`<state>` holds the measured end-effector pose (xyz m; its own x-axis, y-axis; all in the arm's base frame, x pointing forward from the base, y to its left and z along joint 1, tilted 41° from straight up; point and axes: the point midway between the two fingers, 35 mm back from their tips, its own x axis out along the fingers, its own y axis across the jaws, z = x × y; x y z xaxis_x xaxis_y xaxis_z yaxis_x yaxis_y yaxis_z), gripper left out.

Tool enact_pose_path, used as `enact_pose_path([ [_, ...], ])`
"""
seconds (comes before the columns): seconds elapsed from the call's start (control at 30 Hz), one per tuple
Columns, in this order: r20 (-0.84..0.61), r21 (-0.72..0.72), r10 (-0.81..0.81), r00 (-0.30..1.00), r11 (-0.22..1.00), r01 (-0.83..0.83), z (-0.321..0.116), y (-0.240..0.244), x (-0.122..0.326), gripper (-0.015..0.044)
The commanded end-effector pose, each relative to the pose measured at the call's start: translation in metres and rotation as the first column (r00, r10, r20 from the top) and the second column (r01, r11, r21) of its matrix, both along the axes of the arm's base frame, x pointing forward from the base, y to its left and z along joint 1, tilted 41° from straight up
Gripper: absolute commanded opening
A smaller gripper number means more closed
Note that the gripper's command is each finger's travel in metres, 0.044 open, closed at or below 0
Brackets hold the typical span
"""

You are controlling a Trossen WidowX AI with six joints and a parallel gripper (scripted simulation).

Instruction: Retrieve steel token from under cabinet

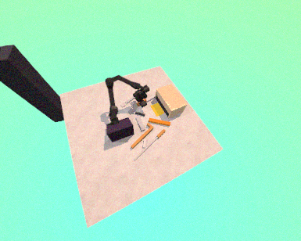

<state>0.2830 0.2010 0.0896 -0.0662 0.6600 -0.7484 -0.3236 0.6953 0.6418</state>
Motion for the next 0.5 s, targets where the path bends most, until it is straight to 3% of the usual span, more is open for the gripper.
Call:
enact_pose_path([
  [0.0, 0.004, -0.002, 0.001, 1.000, 1.000, -0.001, 0.015, -0.013, 0.005, 0.0270],
  [0.2, -0.014, -0.006, 0.006, 1.000, 1.000, -0.006, 0.054, -0.052, 0.010, 0.0270],
  [0.33, -0.019, -0.006, 0.002, 1.000, 1.000, -0.002, 0.057, -0.058, 0.013, 0.0270],
  [0.47, -0.006, -0.010, -0.007, 1.000, 1.000, 0.007, 0.052, -0.054, 0.015, 0.0165],
])
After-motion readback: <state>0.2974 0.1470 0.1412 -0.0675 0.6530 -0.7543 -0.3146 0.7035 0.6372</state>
